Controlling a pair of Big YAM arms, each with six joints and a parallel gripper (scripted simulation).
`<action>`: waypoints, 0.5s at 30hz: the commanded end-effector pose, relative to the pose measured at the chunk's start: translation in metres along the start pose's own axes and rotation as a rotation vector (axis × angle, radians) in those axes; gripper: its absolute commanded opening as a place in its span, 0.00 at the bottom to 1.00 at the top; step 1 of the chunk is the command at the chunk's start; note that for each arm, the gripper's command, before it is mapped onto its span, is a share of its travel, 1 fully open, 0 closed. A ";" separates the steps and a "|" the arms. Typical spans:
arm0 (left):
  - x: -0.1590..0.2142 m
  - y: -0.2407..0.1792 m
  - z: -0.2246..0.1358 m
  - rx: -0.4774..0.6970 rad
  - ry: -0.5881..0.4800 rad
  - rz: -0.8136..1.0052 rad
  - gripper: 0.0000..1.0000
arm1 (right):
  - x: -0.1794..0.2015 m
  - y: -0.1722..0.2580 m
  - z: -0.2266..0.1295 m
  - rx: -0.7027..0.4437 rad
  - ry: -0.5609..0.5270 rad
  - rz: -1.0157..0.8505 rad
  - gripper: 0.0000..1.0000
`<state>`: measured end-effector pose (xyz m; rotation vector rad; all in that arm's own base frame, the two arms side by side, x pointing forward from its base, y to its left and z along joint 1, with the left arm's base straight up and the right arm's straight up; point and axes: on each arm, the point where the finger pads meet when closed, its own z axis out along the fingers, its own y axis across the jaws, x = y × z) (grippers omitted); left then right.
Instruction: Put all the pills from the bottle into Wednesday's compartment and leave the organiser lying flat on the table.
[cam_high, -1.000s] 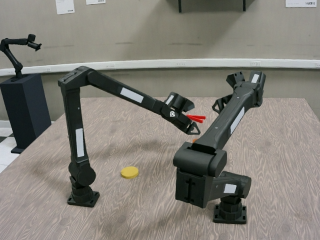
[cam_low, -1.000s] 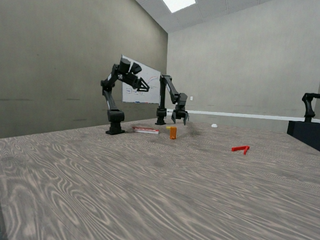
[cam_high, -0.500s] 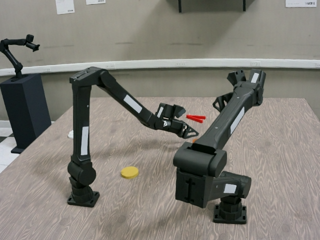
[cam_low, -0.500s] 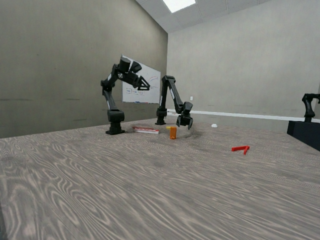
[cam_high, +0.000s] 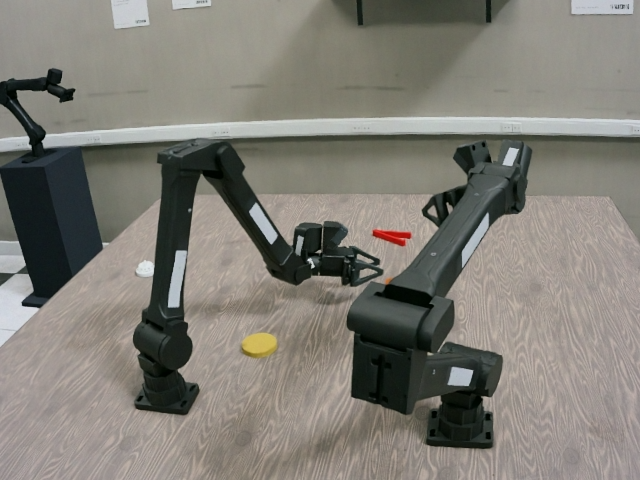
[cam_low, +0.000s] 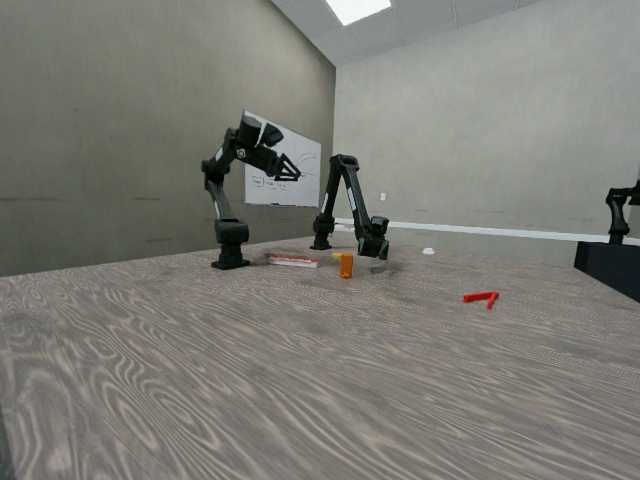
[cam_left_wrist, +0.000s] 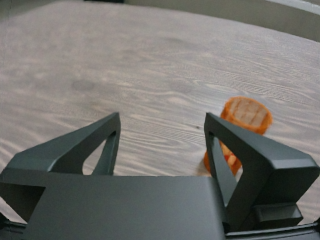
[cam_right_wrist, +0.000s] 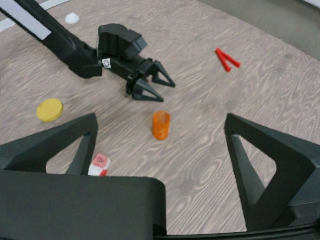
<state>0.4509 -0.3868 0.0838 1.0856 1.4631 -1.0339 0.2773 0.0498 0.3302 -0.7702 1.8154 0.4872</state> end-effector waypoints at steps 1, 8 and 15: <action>0.003 -0.002 -0.020 0.052 -0.121 0.080 0.66 | -0.026 0.004 -0.012 -0.020 0.000 -0.095 1.00; 0.042 -0.065 -0.024 0.226 -0.114 0.065 0.66 | -0.016 0.014 -0.012 -0.054 0.032 -0.105 1.00; 0.034 -0.059 -0.013 0.237 -0.137 0.100 0.66 | -0.011 0.015 -0.012 -0.054 0.051 -0.106 1.00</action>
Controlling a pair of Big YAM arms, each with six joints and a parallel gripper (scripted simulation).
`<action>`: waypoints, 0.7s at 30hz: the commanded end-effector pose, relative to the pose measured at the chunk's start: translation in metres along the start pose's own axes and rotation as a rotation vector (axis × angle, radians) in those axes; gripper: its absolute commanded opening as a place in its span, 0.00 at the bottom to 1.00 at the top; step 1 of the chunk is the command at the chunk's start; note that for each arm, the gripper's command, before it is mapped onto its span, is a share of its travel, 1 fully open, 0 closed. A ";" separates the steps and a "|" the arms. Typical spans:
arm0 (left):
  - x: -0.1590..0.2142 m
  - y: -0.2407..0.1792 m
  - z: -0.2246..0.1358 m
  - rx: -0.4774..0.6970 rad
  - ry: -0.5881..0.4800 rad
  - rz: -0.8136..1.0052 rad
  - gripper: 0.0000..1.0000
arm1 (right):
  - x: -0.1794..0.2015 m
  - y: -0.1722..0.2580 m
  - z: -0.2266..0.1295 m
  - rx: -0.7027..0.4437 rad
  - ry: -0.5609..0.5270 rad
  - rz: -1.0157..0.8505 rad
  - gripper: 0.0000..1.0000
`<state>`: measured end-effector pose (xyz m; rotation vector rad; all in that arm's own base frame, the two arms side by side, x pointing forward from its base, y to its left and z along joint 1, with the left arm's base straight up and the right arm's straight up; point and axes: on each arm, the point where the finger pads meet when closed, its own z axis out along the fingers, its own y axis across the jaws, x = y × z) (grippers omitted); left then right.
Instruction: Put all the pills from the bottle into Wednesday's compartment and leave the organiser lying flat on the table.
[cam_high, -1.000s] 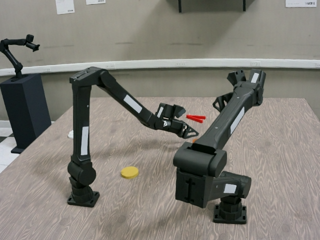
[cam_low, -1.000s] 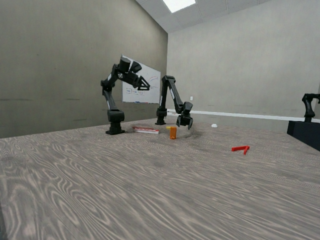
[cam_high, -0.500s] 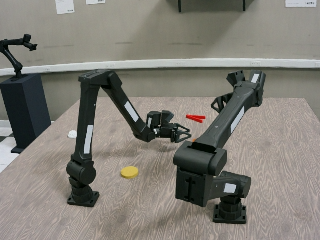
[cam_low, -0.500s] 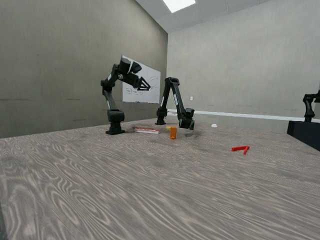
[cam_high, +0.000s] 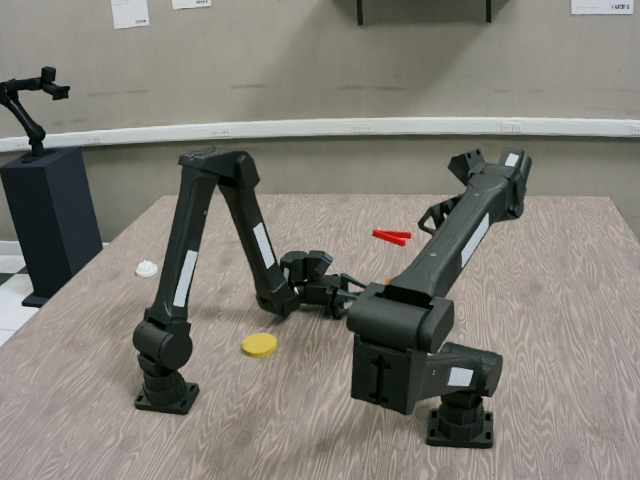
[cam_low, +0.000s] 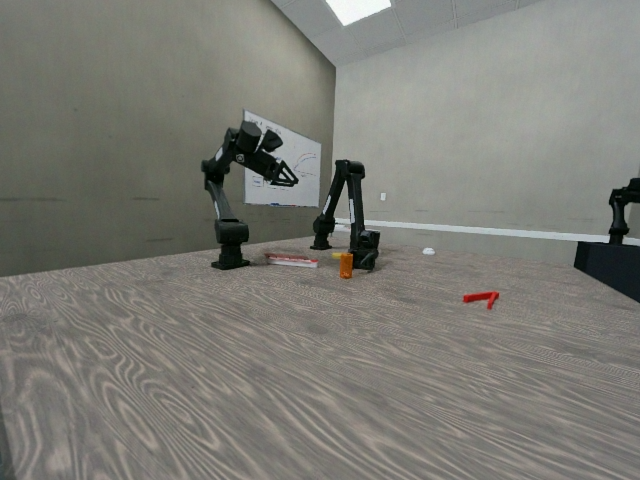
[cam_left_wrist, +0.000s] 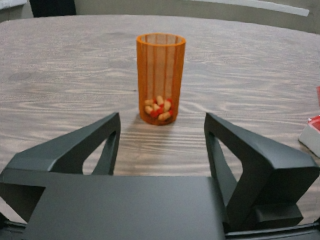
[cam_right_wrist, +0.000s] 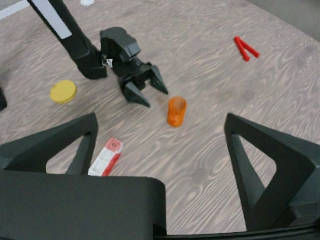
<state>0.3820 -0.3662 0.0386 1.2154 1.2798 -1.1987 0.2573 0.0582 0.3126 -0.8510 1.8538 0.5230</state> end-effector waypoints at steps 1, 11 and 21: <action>-0.018 0.005 0.018 0.025 -0.055 0.047 0.66 | -0.028 -0.005 -0.013 0.017 -0.002 -0.090 1.00; -0.032 0.007 0.034 0.023 -0.068 0.056 0.66 | -0.024 -0.007 -0.013 0.031 0.020 -0.069 1.00; -0.040 0.008 0.046 0.023 -0.066 0.053 0.66 | -0.026 -0.014 -0.013 0.060 0.024 -0.066 1.00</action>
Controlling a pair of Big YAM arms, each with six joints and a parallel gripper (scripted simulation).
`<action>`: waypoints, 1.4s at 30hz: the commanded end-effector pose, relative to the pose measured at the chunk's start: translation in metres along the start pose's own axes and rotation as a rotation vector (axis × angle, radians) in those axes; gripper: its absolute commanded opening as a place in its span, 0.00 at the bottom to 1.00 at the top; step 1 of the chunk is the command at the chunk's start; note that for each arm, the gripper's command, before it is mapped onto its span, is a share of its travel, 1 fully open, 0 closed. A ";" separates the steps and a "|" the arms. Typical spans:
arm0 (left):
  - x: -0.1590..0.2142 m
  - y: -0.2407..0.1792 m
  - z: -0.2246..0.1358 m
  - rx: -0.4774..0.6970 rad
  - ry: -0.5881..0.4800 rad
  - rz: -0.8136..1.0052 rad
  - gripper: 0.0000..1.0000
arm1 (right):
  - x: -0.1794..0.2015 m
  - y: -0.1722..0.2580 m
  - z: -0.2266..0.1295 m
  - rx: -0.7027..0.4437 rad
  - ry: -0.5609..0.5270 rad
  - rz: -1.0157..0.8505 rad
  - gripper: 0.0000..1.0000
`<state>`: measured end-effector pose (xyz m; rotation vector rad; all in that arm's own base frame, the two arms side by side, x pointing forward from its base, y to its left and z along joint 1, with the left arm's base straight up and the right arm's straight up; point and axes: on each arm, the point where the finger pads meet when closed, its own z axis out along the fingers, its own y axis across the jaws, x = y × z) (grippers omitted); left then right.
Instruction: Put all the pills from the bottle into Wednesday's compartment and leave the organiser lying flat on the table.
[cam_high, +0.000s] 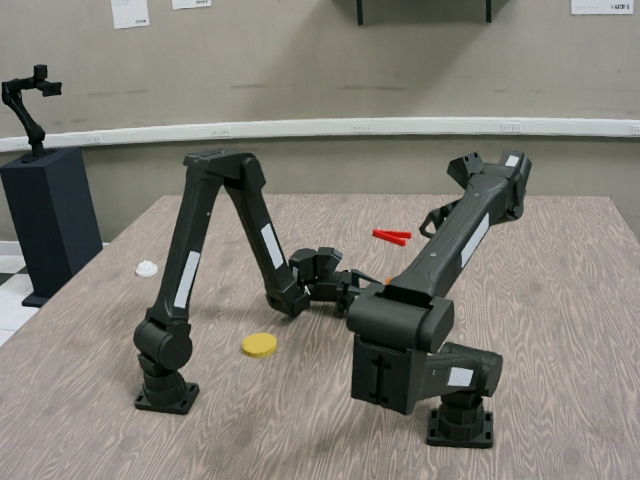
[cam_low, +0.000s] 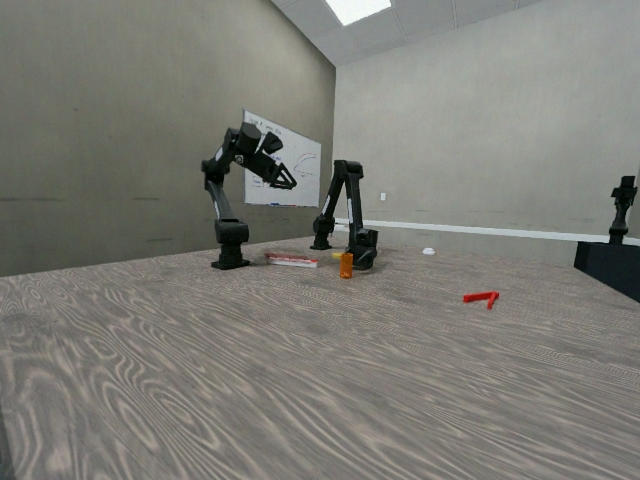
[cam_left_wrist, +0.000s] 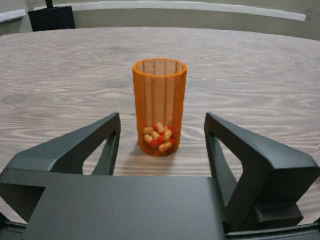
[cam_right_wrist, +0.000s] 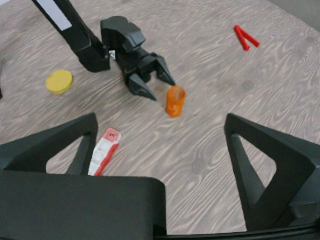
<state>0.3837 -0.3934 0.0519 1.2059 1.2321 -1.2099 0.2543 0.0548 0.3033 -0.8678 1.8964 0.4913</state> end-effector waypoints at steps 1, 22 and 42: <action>-0.020 0.007 0.022 0.012 -0.024 0.024 0.66 | -0.035 -0.015 -0.014 0.052 -0.023 -0.057 1.00; -0.020 0.007 0.048 0.012 -0.025 0.027 0.57 | -0.032 -0.022 -0.015 0.085 -0.003 -0.037 1.00; -0.027 0.004 0.041 0.007 -0.029 0.033 0.17 | -0.032 -0.022 -0.015 0.085 -0.003 -0.037 1.00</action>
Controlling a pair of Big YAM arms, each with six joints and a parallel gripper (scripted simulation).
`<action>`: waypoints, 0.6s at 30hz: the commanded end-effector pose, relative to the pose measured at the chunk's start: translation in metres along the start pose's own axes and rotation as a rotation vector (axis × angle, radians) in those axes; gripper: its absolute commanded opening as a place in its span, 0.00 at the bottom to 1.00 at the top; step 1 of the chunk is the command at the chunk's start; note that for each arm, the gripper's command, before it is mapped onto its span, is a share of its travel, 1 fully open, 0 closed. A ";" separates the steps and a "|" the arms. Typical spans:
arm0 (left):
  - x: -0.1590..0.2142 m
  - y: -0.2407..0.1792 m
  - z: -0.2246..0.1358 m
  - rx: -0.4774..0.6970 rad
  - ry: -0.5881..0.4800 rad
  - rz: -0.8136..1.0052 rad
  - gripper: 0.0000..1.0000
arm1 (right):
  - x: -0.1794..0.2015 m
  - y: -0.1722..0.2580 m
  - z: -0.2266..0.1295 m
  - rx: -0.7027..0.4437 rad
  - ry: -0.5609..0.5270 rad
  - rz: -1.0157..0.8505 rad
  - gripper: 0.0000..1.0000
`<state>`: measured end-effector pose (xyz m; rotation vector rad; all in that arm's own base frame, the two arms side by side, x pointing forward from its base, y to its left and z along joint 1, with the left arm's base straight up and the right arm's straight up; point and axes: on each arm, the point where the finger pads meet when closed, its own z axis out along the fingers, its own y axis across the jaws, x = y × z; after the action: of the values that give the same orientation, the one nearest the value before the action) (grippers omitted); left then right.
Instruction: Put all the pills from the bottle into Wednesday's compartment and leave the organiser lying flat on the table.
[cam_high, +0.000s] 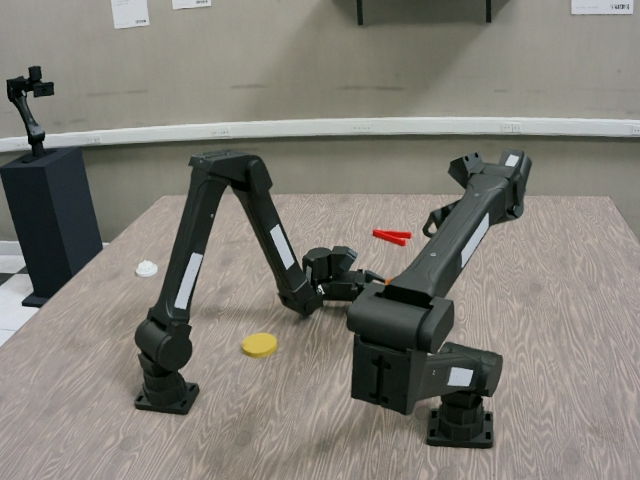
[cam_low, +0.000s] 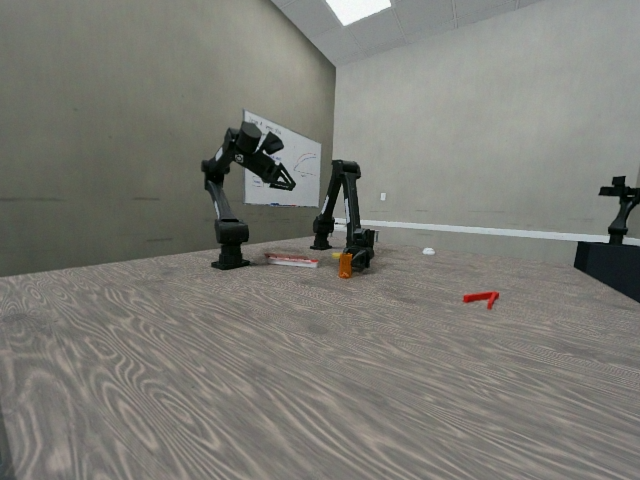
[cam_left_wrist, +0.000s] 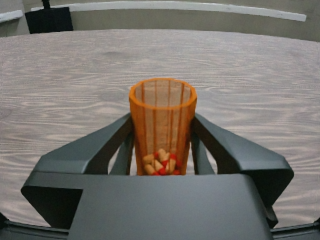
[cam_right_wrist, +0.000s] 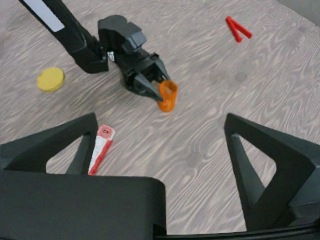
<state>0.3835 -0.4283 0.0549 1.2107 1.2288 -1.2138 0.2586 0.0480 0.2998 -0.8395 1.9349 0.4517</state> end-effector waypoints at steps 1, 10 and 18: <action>-0.024 0.004 0.006 0.001 -0.029 0.033 0.17 | -0.037 -0.014 -0.015 0.046 -0.034 -0.051 1.00; -0.062 -0.026 0.000 0.006 -0.018 0.020 0.36 | -0.037 -0.014 -0.015 0.046 -0.034 -0.051 1.00; -0.075 -0.053 0.011 0.023 0.036 -0.014 0.36 | -0.043 0.013 -0.023 0.012 -0.018 -0.042 1.00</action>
<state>0.3509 -0.4240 0.1100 1.2085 1.2477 -1.2166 0.2563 0.0486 0.3011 -0.8310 1.9504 0.4564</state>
